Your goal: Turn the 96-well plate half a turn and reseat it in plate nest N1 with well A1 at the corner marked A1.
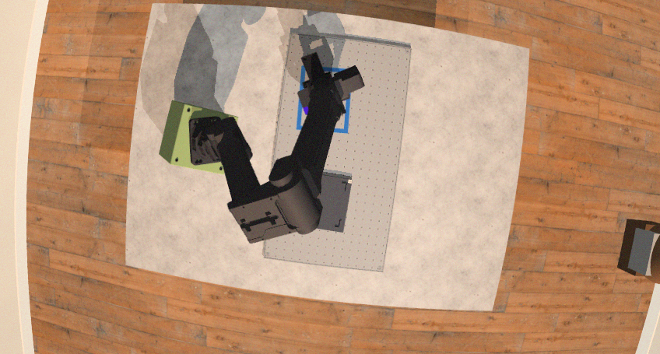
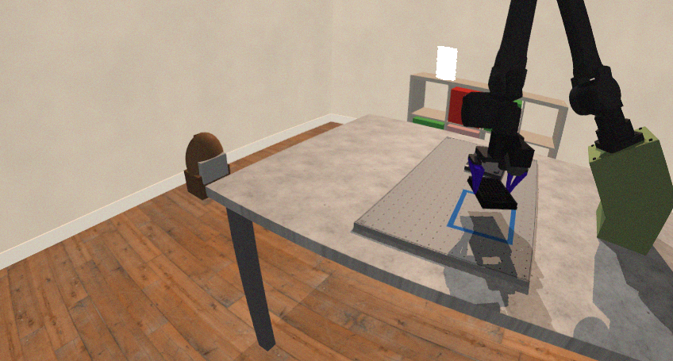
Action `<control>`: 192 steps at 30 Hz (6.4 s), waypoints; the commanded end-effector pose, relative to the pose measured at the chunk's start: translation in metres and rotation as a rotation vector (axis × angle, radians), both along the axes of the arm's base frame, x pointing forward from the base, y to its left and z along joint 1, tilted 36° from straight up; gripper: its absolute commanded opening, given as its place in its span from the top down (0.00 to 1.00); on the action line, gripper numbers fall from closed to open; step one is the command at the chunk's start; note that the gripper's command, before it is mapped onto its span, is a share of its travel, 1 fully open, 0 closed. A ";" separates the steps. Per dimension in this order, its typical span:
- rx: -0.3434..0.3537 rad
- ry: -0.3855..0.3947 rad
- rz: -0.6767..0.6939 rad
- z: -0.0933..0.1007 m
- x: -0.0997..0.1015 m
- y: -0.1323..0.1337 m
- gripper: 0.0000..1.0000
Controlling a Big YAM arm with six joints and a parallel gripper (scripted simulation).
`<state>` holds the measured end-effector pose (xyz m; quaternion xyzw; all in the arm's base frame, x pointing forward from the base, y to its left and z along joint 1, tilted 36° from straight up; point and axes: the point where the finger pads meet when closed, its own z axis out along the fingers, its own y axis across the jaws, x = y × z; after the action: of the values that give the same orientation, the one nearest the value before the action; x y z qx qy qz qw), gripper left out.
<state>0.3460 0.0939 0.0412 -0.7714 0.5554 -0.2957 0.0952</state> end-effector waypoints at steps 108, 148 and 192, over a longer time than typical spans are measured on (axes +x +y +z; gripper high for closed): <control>1.044 -0.358 -1.467 0.080 -0.027 -0.205 1.00; 1.101 -0.357 -1.567 0.091 -0.040 -0.299 1.00; 1.819 -0.591 -2.586 0.091 -0.044 -0.298 1.00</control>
<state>0.3026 -0.2030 0.1264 0.5462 0.7772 0.0924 0.2985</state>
